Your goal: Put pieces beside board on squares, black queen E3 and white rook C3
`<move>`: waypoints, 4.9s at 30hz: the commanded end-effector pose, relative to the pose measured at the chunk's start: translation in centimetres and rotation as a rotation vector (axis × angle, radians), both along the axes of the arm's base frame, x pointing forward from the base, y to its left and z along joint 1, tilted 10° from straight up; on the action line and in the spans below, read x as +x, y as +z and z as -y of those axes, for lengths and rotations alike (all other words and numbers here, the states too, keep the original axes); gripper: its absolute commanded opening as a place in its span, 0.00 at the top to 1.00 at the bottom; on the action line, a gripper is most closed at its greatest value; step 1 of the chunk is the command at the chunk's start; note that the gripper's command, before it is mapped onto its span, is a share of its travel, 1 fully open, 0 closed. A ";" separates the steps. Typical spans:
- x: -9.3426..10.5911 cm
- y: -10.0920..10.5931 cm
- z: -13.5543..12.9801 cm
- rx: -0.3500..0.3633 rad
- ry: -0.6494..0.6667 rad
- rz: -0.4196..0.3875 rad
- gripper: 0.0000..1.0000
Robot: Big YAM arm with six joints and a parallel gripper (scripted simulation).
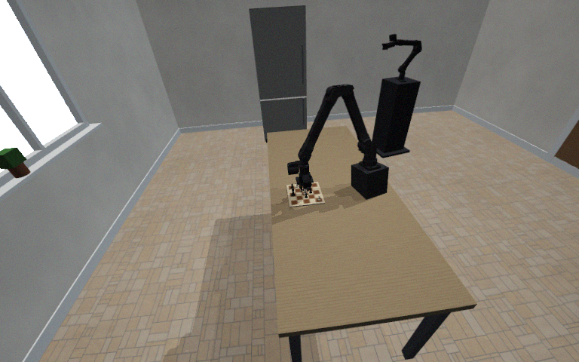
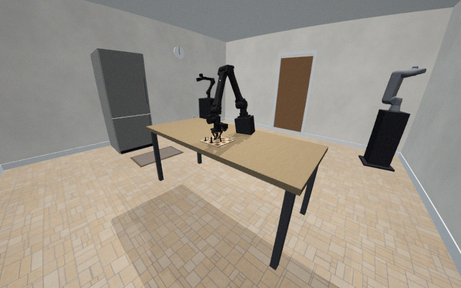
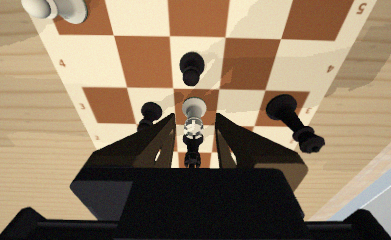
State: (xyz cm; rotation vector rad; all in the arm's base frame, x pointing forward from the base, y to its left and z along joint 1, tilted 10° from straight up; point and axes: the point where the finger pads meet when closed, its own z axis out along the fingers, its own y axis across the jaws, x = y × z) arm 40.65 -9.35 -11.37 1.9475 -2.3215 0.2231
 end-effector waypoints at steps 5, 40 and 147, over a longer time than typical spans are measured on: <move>0.7 1.5 0.1 0.002 0.013 0.023 0.64; 2.1 10.3 -1.7 0.000 0.000 0.046 0.00; 2.1 19.0 -3.2 -0.001 0.000 0.054 0.00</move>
